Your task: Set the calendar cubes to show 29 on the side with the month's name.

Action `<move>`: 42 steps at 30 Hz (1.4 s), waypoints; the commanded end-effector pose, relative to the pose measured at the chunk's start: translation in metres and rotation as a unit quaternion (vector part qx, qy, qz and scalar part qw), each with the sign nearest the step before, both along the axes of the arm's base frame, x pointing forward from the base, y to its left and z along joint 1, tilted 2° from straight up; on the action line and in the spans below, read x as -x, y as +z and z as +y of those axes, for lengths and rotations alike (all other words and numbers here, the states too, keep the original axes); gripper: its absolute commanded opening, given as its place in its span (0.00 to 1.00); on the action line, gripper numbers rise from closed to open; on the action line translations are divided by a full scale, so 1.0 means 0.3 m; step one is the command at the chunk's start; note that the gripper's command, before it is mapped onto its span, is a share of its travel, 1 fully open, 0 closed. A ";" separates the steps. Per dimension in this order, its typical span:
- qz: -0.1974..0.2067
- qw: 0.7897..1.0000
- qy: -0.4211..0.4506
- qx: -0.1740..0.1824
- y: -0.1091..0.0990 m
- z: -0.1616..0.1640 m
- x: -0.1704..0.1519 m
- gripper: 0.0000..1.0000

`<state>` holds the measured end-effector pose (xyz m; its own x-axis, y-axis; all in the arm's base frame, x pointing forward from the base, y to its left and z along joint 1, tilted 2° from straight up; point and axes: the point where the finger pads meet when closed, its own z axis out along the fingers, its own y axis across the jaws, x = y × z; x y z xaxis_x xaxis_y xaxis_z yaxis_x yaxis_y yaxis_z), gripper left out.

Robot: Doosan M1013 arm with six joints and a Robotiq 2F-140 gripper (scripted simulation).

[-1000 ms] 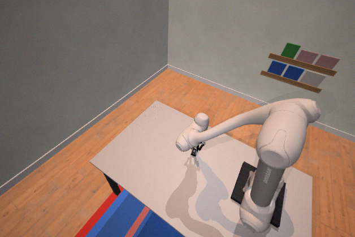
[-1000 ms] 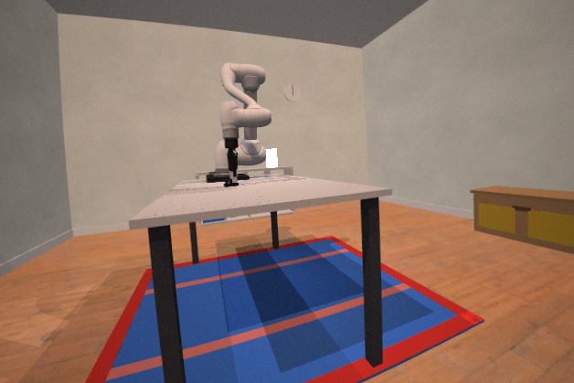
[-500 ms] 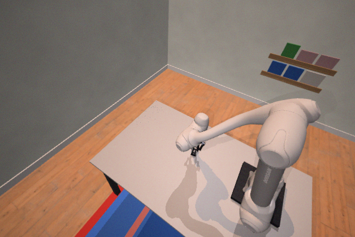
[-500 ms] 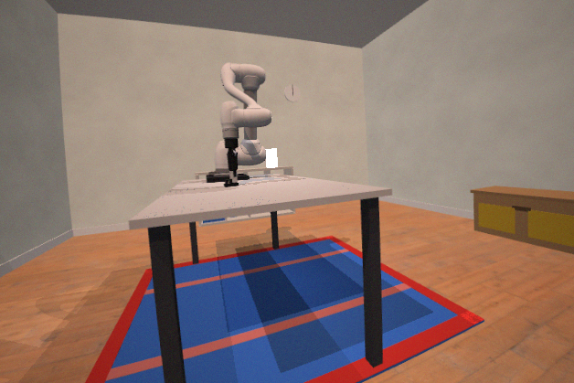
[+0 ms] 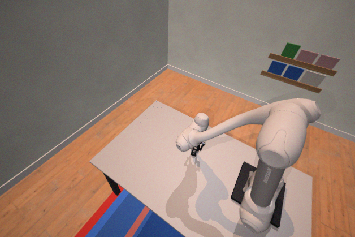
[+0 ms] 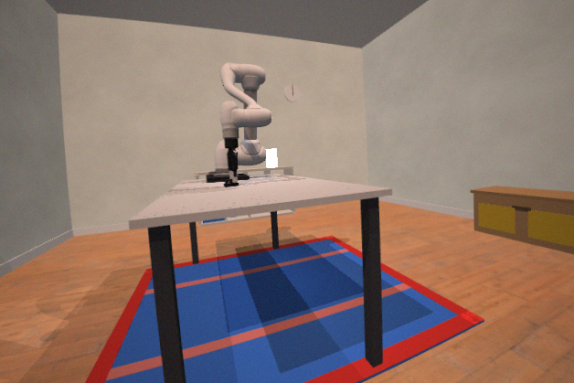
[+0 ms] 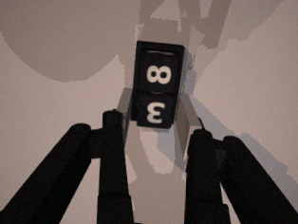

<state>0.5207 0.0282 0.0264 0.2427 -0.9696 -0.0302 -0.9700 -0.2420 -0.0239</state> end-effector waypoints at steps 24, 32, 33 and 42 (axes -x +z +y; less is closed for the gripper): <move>0.000 1.000 0.000 0.000 0.214 -0.007 0.003 0.35; 0.000 1.000 0.000 0.000 0.297 -0.010 0.005 0.35; 0.000 1.000 0.000 0.000 0.299 -0.010 0.005 0.35; 0.000 1.000 0.000 0.000 0.300 -0.010 0.005 1.00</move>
